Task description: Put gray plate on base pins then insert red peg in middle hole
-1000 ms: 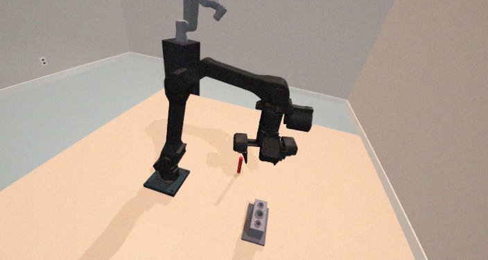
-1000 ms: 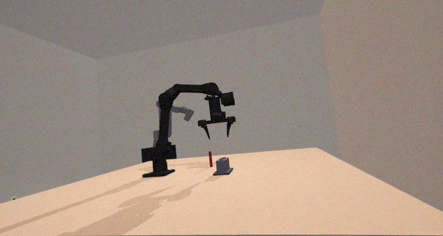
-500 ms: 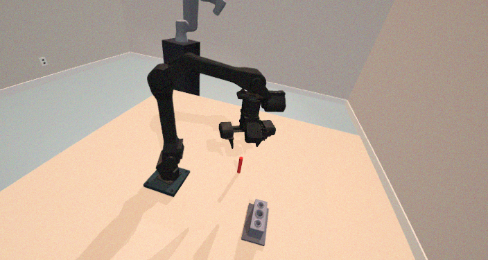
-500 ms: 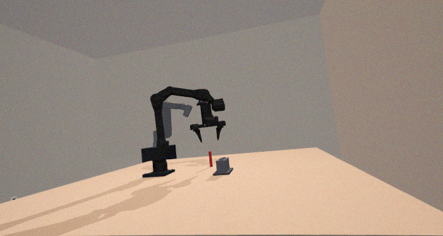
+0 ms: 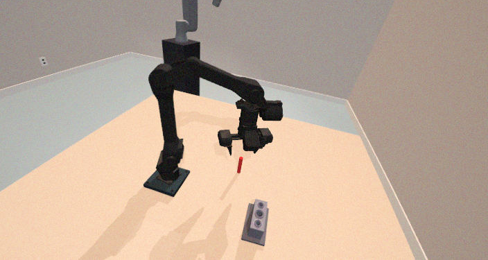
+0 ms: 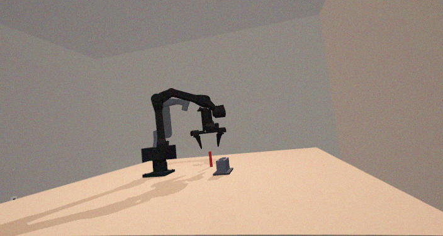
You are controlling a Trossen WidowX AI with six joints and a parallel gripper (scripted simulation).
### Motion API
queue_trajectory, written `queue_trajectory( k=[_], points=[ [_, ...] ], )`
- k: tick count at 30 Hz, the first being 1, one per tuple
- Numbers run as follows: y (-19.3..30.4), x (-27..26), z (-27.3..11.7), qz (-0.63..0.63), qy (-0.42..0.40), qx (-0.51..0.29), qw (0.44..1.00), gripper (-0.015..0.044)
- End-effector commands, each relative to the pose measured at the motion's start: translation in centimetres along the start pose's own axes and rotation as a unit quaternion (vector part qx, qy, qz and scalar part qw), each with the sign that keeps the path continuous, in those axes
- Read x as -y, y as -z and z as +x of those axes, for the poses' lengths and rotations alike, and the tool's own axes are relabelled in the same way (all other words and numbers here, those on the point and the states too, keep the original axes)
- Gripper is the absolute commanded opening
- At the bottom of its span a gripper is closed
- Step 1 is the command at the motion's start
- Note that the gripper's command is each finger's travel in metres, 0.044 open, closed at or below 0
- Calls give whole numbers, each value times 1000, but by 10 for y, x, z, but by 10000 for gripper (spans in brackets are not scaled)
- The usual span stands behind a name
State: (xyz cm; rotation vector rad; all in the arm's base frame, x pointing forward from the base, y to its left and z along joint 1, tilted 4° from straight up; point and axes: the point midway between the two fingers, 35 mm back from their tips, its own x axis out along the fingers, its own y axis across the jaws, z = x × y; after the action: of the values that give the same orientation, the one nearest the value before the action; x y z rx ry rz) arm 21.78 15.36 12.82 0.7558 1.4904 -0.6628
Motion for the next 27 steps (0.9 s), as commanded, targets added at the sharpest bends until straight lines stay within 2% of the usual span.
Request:
queue_trajectory(
  k=[1, 27],
  points=[
    [0, 2, 7, 3, 3, -2, 1000, 440],
    [0, 2, 50, 3, 3, -2, 1000, 440]
  ],
)
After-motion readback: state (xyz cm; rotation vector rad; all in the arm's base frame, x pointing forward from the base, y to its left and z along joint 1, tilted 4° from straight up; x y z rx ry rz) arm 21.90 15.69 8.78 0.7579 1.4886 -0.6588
